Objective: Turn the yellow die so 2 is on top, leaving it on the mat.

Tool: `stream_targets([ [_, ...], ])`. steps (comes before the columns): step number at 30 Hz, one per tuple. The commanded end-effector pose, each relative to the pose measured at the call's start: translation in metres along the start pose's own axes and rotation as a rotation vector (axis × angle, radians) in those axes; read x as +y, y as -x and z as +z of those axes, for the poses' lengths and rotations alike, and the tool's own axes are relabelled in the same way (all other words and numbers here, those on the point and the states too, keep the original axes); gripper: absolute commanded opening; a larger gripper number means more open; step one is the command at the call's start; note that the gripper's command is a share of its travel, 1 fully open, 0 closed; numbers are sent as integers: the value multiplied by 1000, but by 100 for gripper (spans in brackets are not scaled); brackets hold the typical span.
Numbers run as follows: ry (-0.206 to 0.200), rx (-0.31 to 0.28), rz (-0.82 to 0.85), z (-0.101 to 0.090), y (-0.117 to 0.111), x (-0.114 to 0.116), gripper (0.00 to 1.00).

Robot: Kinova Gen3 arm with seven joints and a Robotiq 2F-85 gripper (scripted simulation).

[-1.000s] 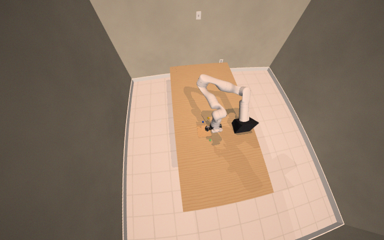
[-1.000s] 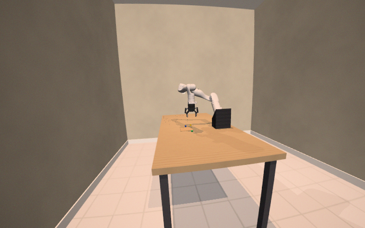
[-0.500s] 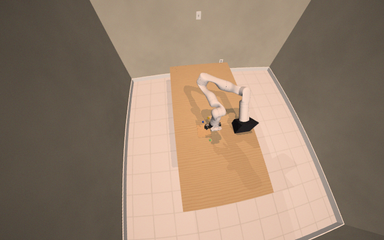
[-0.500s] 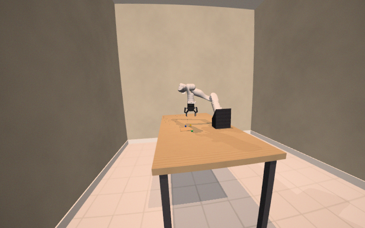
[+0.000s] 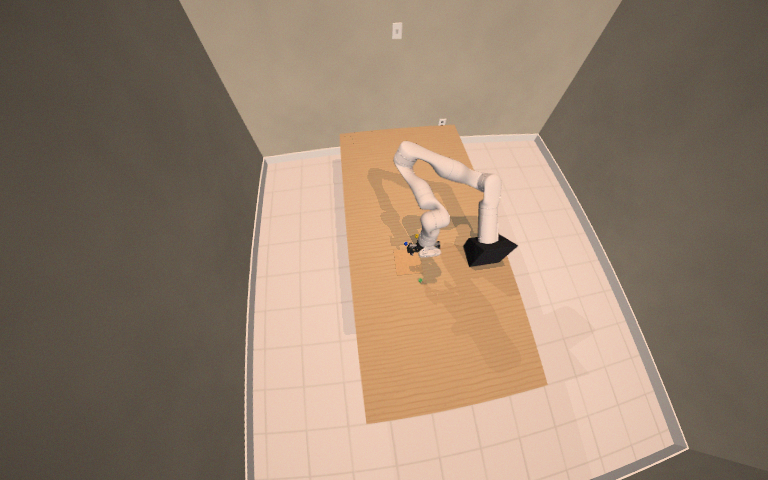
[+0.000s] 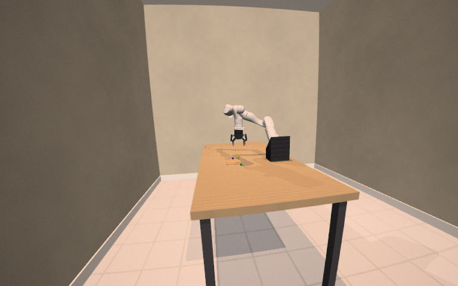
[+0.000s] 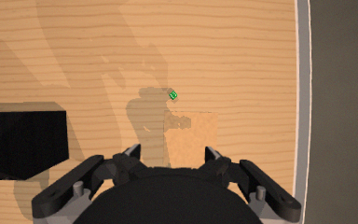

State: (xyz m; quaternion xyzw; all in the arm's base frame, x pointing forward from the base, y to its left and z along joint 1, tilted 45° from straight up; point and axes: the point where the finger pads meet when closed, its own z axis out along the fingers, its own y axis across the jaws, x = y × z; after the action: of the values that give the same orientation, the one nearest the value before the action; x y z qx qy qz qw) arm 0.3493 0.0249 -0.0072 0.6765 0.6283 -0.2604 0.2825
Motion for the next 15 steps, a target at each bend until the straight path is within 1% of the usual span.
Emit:
stream_targets([
  [1, -6, 3, 10, -2, 2, -2, 100],
  [2, -3, 3, 50, -1, 22, 1, 100],
  [14, -3, 3, 50, -1, 22, 1, 100],
  [15, -1, 3, 96, 0, 44, 3, 100],
])
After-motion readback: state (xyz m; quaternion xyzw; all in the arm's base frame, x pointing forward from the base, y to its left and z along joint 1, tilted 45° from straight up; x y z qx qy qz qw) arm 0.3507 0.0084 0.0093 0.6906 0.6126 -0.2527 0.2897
